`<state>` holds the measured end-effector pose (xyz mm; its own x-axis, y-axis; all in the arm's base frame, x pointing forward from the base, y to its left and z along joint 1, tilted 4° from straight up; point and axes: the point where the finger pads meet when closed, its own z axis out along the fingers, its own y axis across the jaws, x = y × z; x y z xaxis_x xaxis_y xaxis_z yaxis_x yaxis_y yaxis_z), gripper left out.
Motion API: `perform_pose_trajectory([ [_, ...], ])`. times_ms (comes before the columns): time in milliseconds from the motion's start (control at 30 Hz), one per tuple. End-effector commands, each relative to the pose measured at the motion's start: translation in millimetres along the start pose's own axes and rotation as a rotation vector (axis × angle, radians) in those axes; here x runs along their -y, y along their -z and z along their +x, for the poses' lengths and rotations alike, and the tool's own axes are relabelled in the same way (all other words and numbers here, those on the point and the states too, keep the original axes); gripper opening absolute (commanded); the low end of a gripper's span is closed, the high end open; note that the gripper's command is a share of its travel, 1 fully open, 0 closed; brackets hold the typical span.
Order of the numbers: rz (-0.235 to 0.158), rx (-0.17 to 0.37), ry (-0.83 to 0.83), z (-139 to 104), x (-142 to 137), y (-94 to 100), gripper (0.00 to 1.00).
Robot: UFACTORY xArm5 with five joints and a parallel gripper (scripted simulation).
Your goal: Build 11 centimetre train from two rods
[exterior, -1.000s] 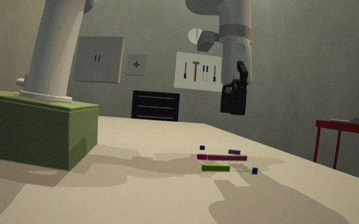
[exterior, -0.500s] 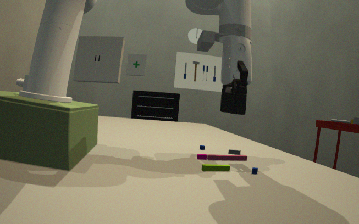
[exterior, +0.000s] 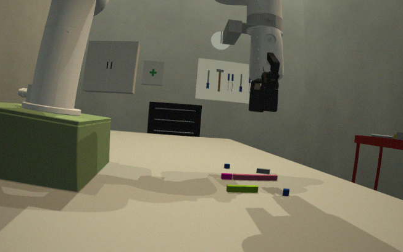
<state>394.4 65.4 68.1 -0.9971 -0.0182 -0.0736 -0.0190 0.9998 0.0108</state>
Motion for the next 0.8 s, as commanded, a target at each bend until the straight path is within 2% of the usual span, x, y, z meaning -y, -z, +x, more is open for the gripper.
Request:
perform_pose_trajectory([
  [0, 0.0, 0.002, 0.0, -1, 0, 19.8, 1.0],
  [167, 0.0, 0.002, 0.0, 0, 0, 43.5, 1.0],
  [300, 0.0, 0.002, 0.0, 0, 0, 54.5, 1.0],
  [767, 0.0, 0.002, 0.0, 0, 0, 57.6, 1.0],
])
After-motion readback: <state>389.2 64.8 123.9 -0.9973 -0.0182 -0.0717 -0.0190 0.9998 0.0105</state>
